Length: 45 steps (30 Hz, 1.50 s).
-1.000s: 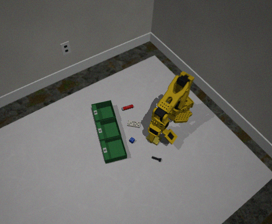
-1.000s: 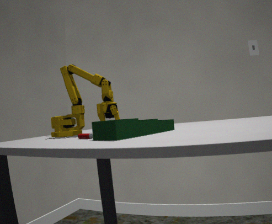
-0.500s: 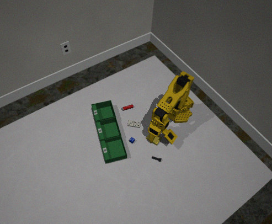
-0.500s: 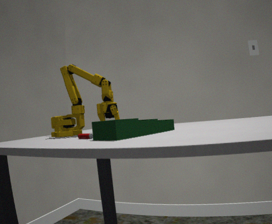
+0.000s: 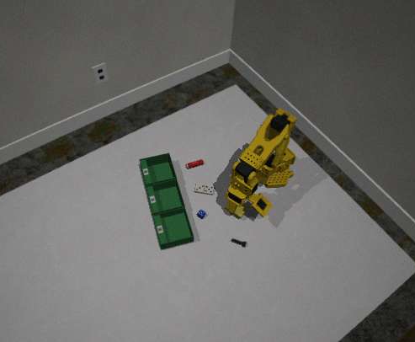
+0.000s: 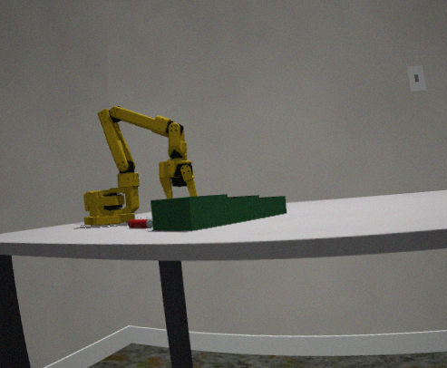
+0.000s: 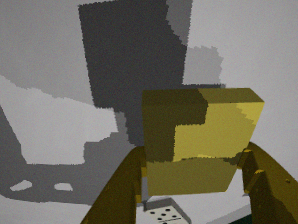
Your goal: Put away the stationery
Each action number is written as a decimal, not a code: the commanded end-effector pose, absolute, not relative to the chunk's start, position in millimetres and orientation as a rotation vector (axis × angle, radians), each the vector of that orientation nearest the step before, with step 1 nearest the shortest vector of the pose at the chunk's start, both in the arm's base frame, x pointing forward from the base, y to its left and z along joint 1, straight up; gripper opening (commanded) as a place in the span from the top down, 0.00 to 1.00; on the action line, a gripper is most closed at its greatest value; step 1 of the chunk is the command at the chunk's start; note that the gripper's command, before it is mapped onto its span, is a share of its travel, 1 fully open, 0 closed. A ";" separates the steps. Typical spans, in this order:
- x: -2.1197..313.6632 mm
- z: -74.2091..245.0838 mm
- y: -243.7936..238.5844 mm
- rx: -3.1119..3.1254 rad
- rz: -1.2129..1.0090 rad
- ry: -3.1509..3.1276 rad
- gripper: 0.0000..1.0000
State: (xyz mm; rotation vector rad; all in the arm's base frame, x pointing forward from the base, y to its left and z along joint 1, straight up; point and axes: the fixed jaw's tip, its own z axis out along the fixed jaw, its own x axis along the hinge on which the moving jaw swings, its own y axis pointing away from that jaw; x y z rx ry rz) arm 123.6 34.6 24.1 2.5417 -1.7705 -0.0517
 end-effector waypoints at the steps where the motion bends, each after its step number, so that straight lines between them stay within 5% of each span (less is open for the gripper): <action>1: 132.4 42.3 38.6 2.597 0.007 -1.778 1.00; 19: 133.1 55.5 38.1 2.607 0.008 -1.764 1.00; 45: 172.8 64.2 23.2 2.845 0.033 -1.365 1.00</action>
